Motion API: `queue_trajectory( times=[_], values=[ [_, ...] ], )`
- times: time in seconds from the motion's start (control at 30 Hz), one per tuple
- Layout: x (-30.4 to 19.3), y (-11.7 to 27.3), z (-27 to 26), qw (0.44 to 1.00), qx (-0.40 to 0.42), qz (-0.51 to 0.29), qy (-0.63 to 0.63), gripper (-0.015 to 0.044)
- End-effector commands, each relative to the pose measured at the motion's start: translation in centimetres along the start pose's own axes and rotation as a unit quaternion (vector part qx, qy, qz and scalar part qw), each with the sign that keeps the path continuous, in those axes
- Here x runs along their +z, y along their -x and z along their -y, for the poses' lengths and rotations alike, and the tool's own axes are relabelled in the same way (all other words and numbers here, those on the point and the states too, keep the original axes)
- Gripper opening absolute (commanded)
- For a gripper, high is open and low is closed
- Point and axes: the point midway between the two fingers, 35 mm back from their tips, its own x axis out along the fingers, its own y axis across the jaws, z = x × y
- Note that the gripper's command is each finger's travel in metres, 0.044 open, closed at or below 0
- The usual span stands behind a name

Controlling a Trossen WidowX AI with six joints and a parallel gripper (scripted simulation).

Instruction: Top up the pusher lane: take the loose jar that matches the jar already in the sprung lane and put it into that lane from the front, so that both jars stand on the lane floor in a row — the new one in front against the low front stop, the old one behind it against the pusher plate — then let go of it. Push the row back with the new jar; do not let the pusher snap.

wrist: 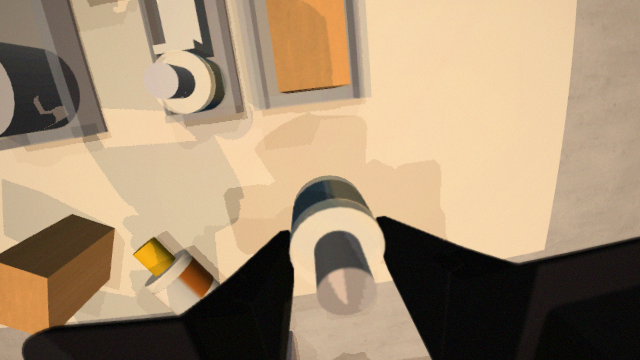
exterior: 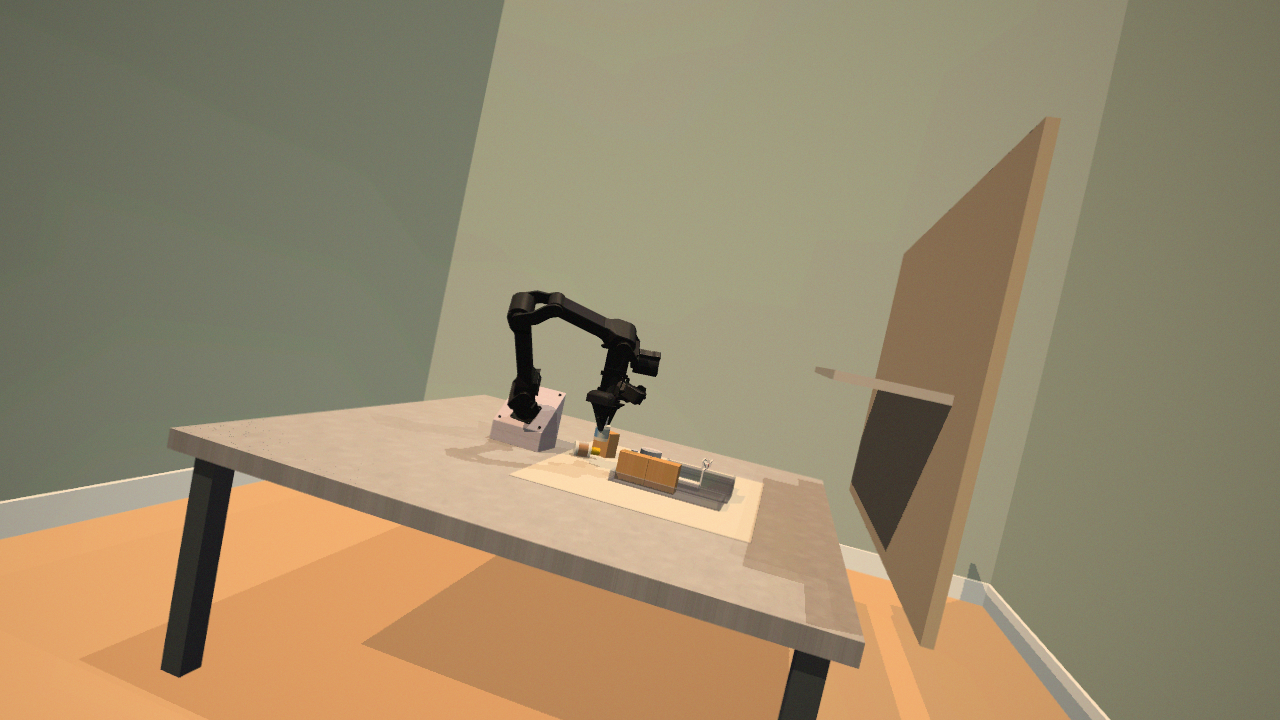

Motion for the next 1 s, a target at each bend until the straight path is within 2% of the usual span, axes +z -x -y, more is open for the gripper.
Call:
queue_trajectory(
  times=[0.0,0.47,0.97],
  values=[
    [1.0,-0.6,-1.9,1.000,0.002,0.001,-0.003,0.0000],
    [3.2,-2.9,-7.5,1.000,0.001,0.001,-0.009,0.0000],
    [3.3,-5.4,-7.5,1.000,0.001,0.001,-0.009,0.0000]
  ],
)
